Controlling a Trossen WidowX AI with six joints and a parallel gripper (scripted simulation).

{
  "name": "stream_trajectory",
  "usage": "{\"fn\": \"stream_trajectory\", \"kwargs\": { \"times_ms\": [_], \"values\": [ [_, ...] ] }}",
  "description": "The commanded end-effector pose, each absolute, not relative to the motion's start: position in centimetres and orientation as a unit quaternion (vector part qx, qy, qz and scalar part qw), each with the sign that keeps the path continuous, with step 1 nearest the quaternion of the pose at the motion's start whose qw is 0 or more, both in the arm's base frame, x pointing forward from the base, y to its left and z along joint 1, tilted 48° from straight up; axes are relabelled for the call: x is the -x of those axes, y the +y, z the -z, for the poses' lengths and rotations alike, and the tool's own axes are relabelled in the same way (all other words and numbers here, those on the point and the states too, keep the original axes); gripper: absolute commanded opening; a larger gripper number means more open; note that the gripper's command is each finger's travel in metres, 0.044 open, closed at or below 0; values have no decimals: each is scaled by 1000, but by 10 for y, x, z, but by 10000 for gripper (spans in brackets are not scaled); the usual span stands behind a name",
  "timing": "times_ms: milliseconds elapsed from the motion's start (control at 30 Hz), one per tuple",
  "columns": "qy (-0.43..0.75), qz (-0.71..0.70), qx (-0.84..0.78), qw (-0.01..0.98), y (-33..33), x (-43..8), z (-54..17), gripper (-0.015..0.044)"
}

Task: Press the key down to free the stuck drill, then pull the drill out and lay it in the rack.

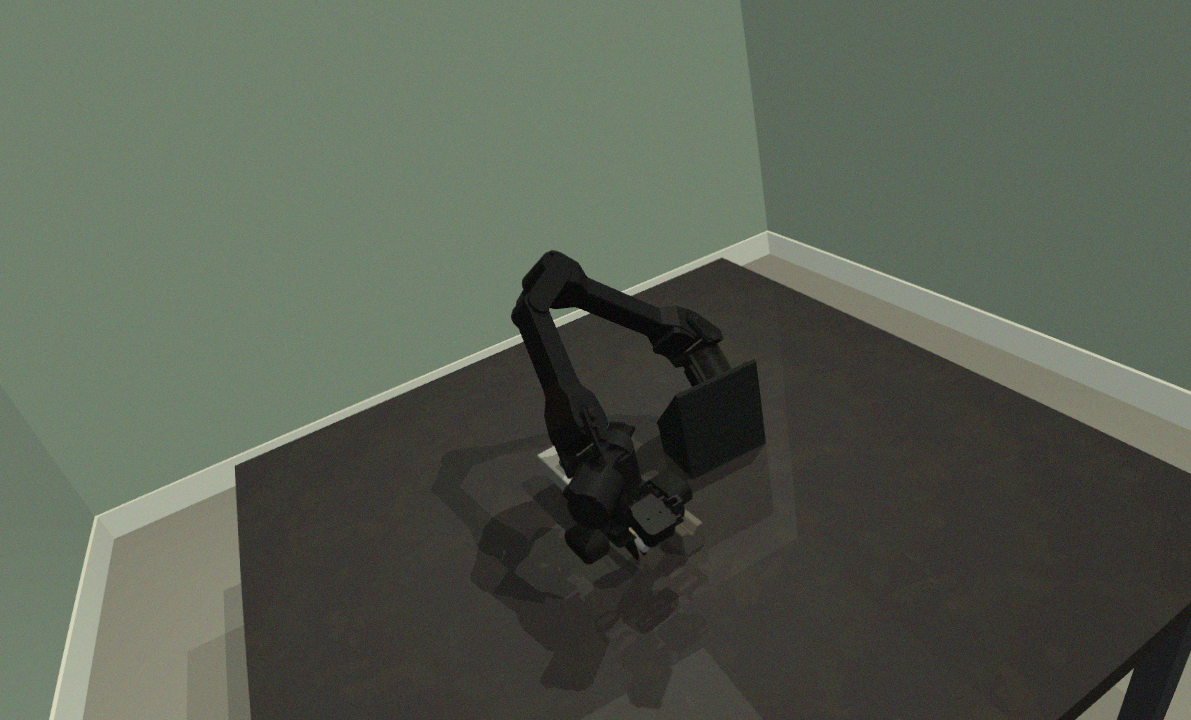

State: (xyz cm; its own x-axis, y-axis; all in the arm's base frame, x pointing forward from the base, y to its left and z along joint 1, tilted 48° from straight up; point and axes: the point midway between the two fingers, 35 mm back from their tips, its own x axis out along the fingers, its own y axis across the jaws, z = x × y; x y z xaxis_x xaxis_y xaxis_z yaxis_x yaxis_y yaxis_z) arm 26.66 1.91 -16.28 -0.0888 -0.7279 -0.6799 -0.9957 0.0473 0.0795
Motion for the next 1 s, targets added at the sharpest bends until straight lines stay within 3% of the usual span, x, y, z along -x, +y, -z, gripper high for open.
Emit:
{"fn": "stream_trajectory", "kwargs": {
  "times_ms": [0,967],
  "values": [
    [682,-280,631,241,27,-267,170,0],
    [682,-281,631,242,52,-266,195,0]
  ]
}}
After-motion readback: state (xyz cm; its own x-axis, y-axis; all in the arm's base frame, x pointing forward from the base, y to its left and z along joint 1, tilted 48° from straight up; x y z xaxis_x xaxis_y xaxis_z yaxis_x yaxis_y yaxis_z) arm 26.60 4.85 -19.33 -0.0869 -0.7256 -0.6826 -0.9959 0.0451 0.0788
